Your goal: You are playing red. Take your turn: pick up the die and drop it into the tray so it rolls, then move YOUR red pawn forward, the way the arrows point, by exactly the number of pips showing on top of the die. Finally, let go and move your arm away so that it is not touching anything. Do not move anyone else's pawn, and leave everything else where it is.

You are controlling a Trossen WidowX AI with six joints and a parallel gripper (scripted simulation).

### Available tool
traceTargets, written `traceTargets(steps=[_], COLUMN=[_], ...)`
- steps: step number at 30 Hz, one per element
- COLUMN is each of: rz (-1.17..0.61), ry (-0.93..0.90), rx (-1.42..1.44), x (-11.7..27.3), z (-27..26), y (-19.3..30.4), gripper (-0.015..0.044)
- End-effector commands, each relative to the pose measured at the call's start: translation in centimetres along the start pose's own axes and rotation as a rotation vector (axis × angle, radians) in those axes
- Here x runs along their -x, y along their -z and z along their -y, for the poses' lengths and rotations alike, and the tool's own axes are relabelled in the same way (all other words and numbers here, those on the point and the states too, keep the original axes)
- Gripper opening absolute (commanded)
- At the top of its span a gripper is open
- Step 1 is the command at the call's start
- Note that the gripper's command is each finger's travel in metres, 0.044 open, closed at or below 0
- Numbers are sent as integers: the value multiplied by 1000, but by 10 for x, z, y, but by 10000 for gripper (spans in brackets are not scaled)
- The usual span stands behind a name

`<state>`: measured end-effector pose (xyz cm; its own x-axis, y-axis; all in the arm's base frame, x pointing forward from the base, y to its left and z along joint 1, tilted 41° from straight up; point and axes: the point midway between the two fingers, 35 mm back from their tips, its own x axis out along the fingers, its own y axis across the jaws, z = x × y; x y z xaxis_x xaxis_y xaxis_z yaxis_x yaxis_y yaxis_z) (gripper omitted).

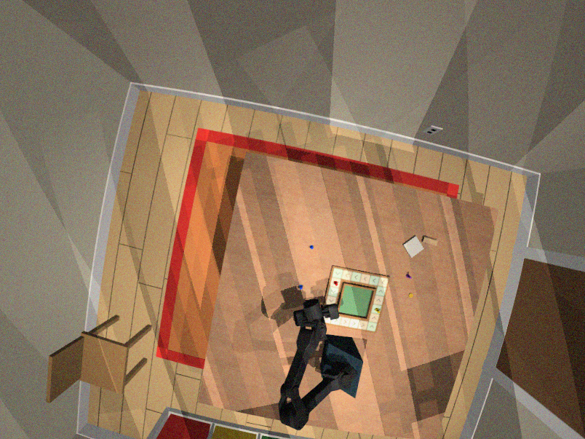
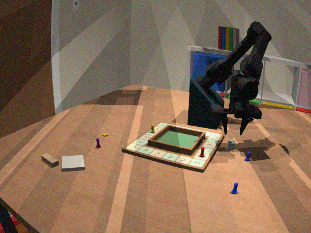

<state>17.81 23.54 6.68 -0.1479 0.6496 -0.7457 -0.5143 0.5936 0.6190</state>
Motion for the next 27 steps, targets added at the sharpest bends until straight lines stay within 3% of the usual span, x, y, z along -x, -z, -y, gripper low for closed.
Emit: traceTargets(steps=[1, 27], rz=[-11, -11], ry=[-3, -4], rx=[-9, -9], x=[-13, -46], z=[-1, -1], y=[4, 5], gripper=[275, 275])
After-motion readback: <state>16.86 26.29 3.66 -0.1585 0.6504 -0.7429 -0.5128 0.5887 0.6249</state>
